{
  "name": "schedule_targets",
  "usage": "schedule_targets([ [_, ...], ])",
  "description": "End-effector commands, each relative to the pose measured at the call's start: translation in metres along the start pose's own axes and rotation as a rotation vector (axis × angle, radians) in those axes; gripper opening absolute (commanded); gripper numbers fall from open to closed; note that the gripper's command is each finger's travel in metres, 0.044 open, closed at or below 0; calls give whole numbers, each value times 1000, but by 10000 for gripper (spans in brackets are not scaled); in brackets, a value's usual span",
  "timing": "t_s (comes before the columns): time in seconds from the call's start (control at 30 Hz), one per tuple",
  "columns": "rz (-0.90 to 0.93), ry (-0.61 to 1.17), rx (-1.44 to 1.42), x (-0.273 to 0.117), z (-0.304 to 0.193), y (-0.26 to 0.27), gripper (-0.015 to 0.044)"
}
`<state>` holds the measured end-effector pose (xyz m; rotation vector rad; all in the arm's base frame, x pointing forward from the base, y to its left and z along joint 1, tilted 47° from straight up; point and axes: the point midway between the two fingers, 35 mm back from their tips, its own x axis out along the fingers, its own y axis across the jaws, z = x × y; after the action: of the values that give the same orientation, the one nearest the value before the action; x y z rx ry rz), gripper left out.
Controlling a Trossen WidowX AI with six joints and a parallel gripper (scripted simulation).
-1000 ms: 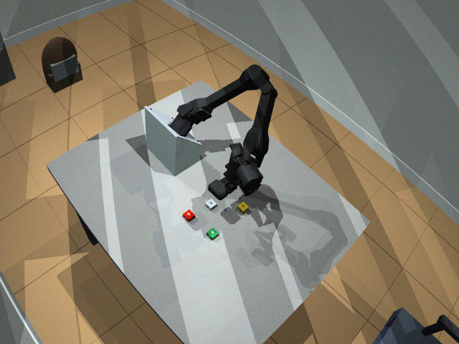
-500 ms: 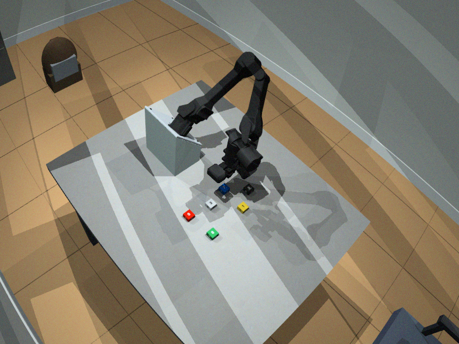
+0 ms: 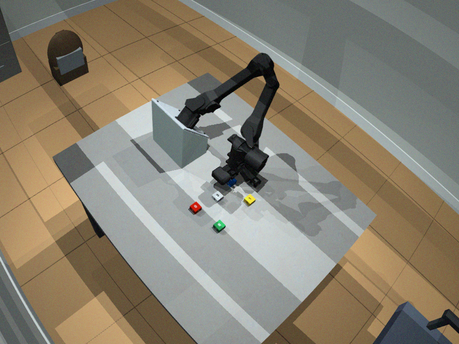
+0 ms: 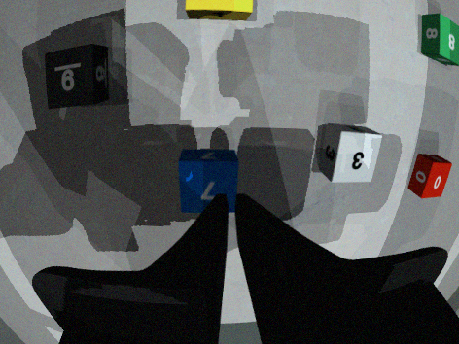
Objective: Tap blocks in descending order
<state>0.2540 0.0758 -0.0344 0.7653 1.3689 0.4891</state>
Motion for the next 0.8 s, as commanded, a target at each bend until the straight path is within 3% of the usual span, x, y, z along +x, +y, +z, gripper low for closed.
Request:
schedule_targets([
  [0.0,6,6,8,6,-3,0,20],
  [0.77,8,6,9,34,-4,1,20],
])
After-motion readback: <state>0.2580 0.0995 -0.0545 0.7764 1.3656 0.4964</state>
